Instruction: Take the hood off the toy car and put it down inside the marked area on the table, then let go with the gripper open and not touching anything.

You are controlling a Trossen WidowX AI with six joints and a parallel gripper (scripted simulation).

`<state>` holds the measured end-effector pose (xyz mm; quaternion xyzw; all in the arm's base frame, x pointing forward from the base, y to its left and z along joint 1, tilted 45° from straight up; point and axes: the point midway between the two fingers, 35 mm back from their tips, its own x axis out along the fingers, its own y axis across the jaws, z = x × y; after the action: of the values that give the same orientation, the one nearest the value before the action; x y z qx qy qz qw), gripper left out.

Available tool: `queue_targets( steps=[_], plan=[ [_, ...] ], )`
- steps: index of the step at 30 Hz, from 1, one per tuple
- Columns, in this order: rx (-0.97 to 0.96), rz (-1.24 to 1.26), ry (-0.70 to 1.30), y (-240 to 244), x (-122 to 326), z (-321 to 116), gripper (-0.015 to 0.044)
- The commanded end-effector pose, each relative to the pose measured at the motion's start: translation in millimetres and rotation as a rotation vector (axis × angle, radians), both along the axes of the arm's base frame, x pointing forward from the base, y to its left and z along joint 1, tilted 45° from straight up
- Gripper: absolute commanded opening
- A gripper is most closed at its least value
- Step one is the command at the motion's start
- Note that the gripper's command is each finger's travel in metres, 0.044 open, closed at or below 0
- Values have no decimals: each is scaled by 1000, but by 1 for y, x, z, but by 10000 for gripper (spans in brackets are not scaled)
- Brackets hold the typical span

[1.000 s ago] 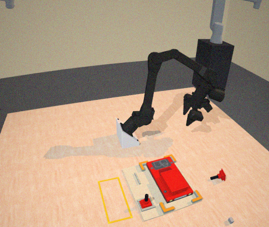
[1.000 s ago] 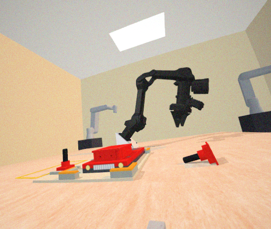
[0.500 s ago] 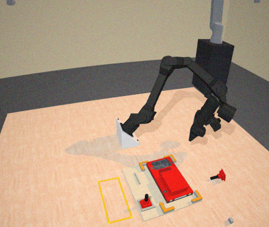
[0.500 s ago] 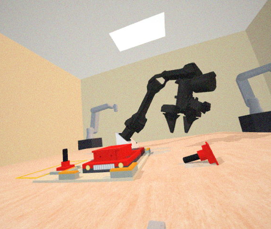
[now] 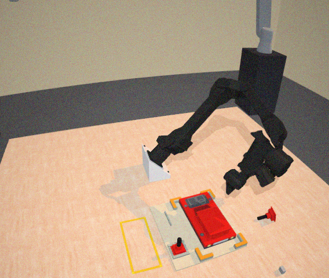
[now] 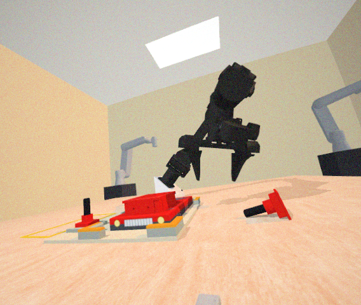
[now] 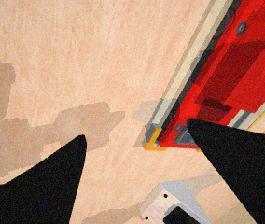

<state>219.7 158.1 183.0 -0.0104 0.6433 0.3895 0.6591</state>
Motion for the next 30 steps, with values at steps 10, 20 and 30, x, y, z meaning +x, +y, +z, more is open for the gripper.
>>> queue_targets(
  steps=[10, 20, 30],
  plan=[
    [129, -292, 143, -78, 76, -40, 440],
    [211, -429, 193, -122, 98, -59, 440],
    [210, -430, 193, -118, 98, -63, 440]
  ],
)
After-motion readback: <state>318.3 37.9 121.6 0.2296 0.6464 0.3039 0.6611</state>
